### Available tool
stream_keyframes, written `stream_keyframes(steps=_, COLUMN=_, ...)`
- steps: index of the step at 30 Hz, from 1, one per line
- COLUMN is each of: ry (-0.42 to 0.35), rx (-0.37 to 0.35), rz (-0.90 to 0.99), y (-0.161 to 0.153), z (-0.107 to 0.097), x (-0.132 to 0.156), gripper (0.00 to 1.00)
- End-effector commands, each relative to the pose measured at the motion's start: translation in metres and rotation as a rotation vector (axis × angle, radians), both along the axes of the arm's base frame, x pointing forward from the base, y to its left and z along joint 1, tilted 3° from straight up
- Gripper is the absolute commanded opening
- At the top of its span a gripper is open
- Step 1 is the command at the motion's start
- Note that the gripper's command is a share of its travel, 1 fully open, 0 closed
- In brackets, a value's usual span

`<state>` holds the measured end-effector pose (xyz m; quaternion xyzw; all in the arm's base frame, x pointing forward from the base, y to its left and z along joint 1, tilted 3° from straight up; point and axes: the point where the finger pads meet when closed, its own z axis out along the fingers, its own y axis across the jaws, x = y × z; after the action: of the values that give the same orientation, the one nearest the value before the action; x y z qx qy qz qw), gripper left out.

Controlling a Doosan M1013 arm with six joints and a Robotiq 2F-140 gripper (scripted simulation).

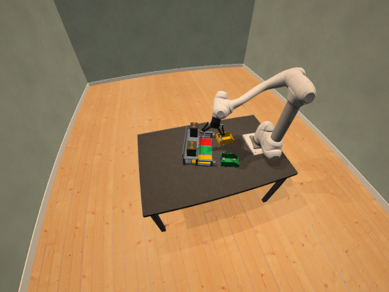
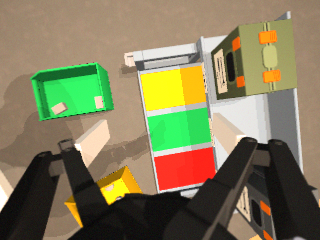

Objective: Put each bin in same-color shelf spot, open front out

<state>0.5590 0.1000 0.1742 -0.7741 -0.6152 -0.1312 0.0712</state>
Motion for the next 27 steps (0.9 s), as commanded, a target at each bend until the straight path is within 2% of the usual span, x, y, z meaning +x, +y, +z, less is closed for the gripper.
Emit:
stream_keyframes(steps=1, ry=-0.015, rx=-0.029, rz=0.15, y=0.021, z=-0.002, x=-0.013, gripper=1.0)
stream_keyframes(steps=12, ry=-0.056, rx=-0.108, rz=0.596, y=0.075, z=-0.006, x=-0.055, gripper=1.0)
stream_keyframes(steps=14, ry=-0.056, rx=-0.108, rz=0.596, y=0.075, z=-0.006, x=-0.055, gripper=1.0)
stream_keyframes(steps=27, ry=-0.103, rx=-0.188, rz=1.161, y=0.129, z=-0.01, x=-0.113, gripper=1.0)
